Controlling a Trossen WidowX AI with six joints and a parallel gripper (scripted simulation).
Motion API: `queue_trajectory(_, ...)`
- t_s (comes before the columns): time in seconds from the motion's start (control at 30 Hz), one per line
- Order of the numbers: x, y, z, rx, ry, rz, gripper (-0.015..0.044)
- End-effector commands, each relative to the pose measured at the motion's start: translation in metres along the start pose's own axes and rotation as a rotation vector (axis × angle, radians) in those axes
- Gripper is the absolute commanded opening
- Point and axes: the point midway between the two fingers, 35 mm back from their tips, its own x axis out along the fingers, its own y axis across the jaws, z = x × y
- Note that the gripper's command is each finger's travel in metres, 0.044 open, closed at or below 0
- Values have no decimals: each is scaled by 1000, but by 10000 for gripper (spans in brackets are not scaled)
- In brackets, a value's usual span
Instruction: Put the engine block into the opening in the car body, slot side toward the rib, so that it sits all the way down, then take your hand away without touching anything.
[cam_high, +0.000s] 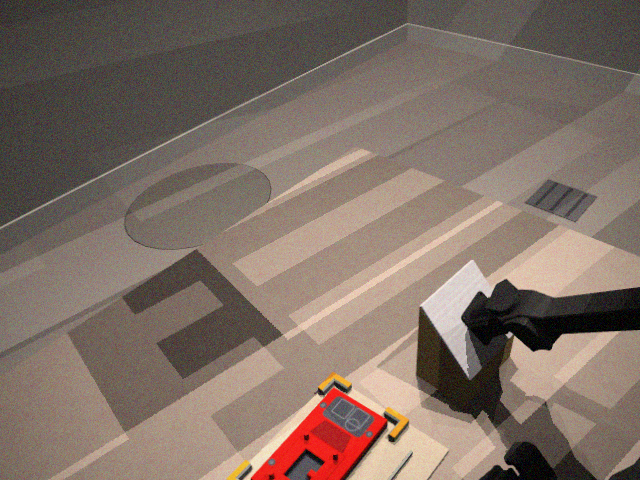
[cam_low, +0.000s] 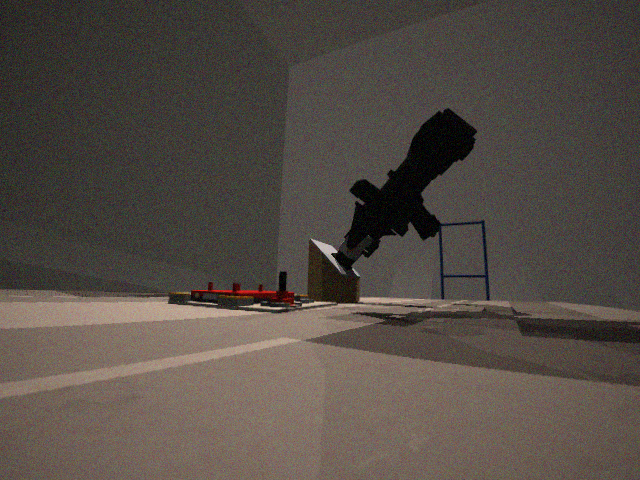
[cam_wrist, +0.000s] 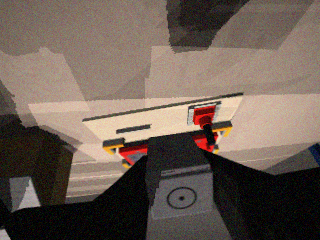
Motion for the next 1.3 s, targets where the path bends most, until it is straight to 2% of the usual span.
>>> queue_trajectory(0.0,8,0,4,3,8,6,0)
queue_trajectory(1.27,55,0,46,4,6,7,0)
